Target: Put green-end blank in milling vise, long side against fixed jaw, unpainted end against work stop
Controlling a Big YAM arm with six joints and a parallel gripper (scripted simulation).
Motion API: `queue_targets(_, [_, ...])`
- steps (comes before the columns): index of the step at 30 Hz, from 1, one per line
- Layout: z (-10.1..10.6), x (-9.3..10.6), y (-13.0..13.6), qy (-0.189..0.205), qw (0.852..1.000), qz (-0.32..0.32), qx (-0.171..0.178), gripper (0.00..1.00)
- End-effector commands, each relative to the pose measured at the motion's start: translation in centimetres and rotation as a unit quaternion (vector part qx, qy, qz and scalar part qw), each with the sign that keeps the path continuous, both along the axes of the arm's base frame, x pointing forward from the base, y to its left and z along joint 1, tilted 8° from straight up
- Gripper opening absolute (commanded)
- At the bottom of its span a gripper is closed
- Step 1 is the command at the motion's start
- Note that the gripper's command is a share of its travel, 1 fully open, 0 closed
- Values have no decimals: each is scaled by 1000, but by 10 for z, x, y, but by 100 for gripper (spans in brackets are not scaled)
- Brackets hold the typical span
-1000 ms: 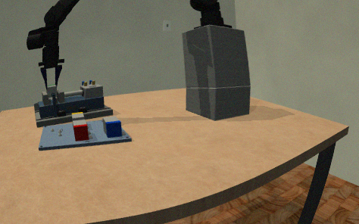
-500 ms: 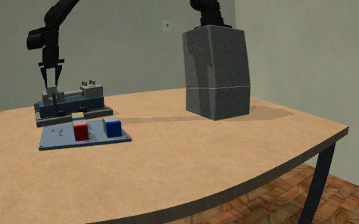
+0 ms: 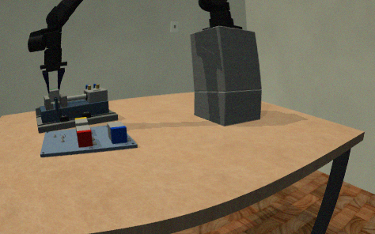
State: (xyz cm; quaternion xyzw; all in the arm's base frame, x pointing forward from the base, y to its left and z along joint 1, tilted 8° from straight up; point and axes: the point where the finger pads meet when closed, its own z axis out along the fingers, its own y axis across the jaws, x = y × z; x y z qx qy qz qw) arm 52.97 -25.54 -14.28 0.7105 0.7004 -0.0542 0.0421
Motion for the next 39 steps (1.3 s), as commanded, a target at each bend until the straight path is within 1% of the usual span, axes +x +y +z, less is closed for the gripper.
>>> queue_targets(1, [-4, 6, 1, -8, 1000, 1, -2, 0])
queue_targets(12, [-4, 6, 1, -8, 1000, 1, -2, 0])
queue_targets(13, [-4, 6, 1, -8, 1000, 1, -2, 64])
queue_targets(39, [-4, 4, 1, -4, 1000, 1, -1, 64])
